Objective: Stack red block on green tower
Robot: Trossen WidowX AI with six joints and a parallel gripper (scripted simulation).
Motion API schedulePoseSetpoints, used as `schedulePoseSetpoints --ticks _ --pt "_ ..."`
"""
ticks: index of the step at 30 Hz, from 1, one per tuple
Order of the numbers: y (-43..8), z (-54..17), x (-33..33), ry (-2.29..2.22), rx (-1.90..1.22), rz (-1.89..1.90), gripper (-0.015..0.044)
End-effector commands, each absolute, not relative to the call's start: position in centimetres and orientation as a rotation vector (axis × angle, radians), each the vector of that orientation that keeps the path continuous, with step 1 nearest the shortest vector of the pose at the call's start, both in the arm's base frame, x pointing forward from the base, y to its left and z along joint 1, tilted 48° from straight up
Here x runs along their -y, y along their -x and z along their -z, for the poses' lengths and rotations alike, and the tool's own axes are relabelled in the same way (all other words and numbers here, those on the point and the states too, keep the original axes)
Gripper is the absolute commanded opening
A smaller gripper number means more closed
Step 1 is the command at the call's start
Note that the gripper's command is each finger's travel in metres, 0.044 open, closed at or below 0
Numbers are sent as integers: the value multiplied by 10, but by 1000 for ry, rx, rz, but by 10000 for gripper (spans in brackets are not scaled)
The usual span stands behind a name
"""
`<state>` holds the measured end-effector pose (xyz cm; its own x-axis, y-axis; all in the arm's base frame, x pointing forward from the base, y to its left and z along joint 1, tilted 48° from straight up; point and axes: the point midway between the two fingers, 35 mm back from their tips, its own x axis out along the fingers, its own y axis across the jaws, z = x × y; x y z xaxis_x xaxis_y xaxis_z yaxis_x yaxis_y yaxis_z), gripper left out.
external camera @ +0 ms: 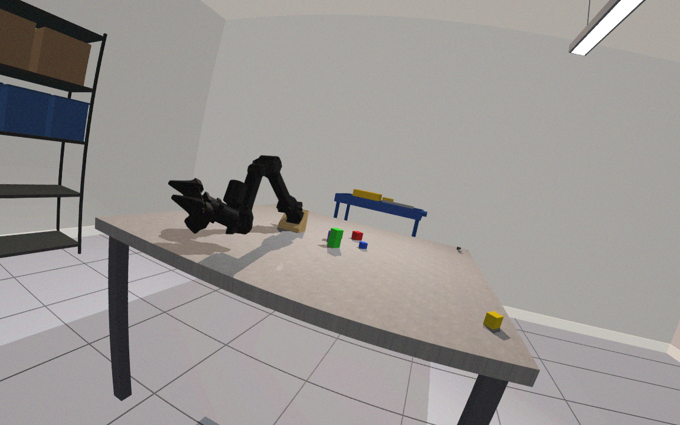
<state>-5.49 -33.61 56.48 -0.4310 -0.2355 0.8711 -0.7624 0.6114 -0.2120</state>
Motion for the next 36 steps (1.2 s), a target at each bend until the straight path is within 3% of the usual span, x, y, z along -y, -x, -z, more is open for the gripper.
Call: schedulePoseSetpoints --ticks 1,11,23,36 --pt "54 -565 336 -791 1969 -764 426" --pt "6 -541 374 -911 2057 -553 440" --pt "-140 -501 407 -1322 1872 -266 440" --pt "-288 -451 377 -1617 1549 27 440"
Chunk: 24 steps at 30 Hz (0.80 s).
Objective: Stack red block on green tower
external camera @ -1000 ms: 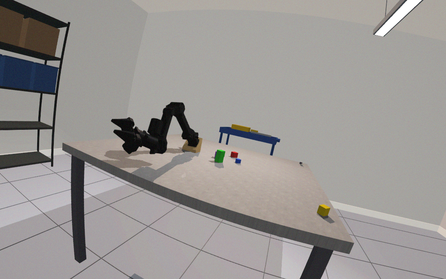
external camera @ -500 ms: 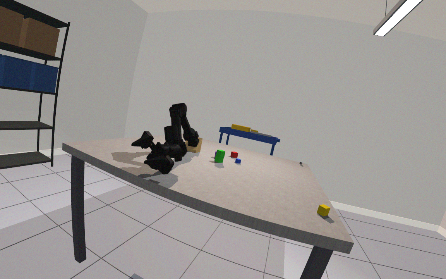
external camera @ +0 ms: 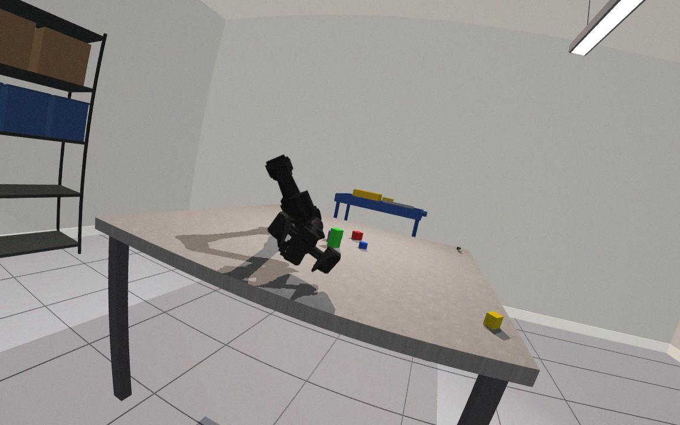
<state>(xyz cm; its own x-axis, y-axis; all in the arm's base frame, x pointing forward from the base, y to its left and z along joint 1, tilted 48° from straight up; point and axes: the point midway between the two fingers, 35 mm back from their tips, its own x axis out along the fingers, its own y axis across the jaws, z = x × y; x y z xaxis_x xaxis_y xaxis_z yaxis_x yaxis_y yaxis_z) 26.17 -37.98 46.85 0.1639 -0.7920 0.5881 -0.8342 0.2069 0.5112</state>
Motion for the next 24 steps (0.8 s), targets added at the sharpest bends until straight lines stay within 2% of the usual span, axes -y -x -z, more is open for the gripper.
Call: schedulePoseSetpoints --ticks 1,14,24 --pt "-300 -442 376 -1641 1516 64 440" --pt "-439 -310 312 -1807 1010 535 440" --pt "-508 -189 204 -1725 435 852 440"
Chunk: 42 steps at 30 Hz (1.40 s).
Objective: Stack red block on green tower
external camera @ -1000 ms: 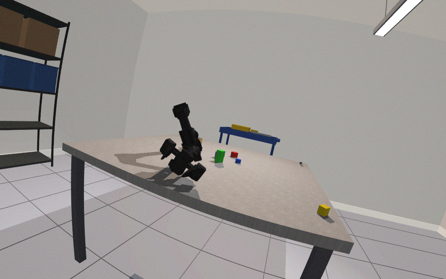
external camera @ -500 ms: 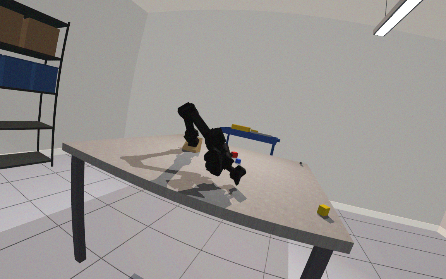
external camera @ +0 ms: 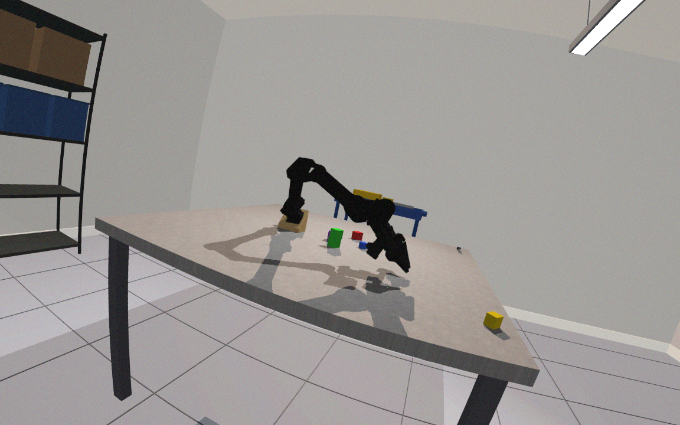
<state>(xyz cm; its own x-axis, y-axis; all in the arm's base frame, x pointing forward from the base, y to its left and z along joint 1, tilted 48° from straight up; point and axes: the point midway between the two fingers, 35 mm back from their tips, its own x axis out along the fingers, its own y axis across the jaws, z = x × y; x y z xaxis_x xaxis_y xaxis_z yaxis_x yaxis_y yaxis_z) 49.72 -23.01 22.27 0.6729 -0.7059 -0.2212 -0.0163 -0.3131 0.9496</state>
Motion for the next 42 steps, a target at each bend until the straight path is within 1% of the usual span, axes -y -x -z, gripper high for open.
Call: schedulePoseSetpoints --ticks 1,6,11,17,22,29,36,42 --pt "-511 -177 191 -1704 377 872 440" --pt "-517 -123 130 -1581 110 949 440" --pt "-515 -94 96 -1500 -38 990 440" --pt "-492 -37 24 -1284 -353 1067 440" --pt "-458 1 -28 -1062 -589 1107 440" --pt "-397 37 -83 -701 -866 1129 440" --pt "-332 53 -119 -294 -1071 1123 440" --pt "-282 53 -139 66 -1183 1104 440"
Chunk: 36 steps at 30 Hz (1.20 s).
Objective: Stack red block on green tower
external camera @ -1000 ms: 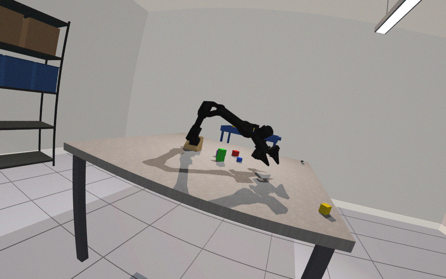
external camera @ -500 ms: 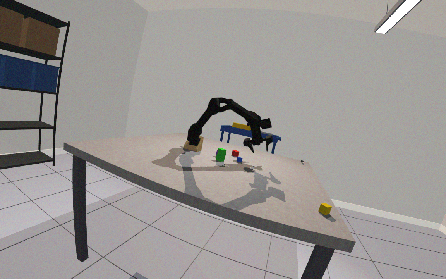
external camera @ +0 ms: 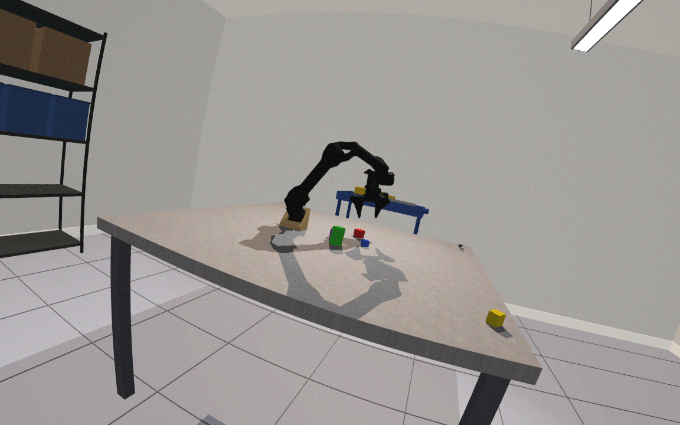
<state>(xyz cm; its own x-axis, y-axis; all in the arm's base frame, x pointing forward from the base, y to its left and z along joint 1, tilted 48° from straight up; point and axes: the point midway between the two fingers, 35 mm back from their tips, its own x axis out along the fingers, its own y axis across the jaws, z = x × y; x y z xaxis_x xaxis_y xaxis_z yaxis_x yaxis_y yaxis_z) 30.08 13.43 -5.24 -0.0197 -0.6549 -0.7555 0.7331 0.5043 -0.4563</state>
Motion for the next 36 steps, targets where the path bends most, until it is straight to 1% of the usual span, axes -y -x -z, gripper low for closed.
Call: schedulePoseSetpoints --ticks 1,10,20,36 --pt "-278 53 -140 97 -1190 1102 440" --pt "-276 54 -145 107 -1192 1101 440" --pt "-275 89 -106 108 -1190 1102 440" --pt "-275 101 -92 108 -1190 1102 440"
